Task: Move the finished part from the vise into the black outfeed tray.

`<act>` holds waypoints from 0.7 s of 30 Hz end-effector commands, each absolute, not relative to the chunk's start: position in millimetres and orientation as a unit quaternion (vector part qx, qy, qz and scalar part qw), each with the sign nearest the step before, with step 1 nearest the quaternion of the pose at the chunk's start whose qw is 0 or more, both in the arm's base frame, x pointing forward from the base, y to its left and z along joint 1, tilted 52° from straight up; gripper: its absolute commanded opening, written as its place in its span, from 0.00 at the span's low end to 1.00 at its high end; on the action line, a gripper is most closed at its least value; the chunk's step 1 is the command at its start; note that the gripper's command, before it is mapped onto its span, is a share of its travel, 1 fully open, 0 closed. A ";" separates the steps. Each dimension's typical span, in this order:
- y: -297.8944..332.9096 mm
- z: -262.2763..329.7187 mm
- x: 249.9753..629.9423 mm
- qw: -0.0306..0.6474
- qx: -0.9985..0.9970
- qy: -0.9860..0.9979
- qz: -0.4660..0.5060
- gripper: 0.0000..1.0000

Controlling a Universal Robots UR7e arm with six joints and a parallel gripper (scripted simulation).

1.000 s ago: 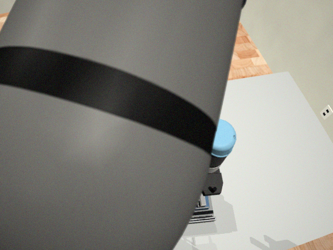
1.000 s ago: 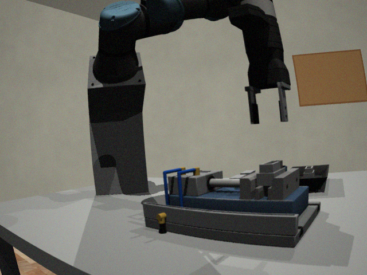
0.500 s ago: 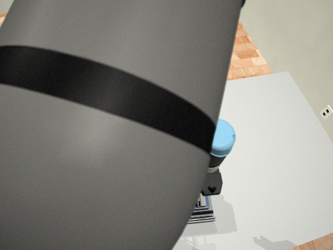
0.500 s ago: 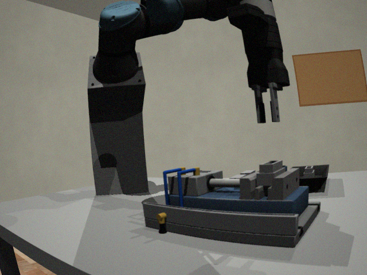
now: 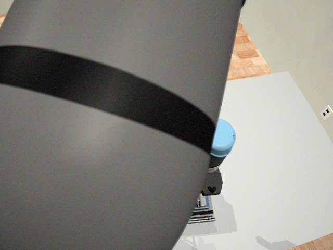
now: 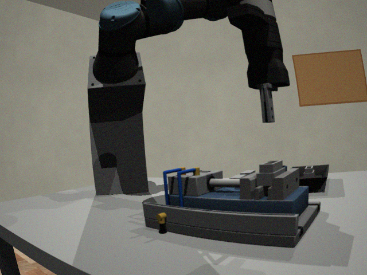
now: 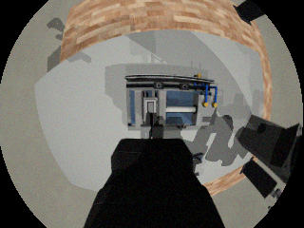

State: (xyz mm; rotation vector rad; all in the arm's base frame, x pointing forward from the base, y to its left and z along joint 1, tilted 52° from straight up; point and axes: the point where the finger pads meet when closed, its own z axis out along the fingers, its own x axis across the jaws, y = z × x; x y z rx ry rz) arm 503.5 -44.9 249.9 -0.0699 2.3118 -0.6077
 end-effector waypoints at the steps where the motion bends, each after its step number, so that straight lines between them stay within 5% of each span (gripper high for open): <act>1: -44.7 250.4 503.5 0.367 -0.027 0.899 -0.236 0.00; 19: -44.7 250.4 503.5 0.367 -0.027 0.899 -0.236 0.00; 20: -44.7 250.4 503.5 0.367 -0.027 0.899 -0.236 1.00; 21: -44.7 250.4 503.5 0.367 -0.027 0.899 -0.236 1.00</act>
